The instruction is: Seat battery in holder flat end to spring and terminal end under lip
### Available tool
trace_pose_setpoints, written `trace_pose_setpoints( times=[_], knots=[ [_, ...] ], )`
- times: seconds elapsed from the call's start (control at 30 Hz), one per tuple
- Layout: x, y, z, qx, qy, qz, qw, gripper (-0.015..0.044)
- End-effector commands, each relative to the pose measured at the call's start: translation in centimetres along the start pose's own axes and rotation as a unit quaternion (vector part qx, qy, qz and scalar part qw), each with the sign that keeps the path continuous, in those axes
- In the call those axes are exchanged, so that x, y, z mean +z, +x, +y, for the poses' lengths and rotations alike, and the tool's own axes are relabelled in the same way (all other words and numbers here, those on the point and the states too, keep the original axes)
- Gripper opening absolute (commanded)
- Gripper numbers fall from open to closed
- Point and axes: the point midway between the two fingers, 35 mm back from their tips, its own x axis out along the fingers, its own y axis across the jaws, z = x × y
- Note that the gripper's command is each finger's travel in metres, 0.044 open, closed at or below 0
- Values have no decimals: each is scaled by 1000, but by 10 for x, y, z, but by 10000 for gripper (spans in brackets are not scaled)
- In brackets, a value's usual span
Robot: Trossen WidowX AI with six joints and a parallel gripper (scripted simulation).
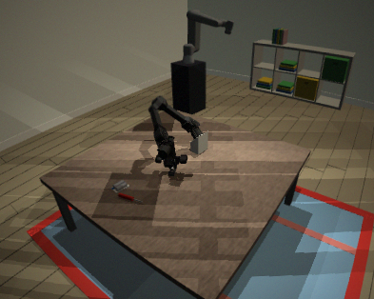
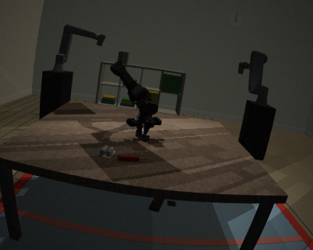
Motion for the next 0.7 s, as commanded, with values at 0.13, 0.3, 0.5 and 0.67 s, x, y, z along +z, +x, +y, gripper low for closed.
trace_pose_setpoints(
  times=[0.13, 0.3, 0.5, 0.67],
  knots=[
    [-6, 1, -1, 0, 0, -4, 1000, 80],
    [-9, 1, -1, 0, 0, -8, 1000, 80],
    [-10, 1, -1, 0, 0, -9, 1000, 80],
    [-10, 1, -1, 0, 0, -10, 1000, 80]
  ],
)
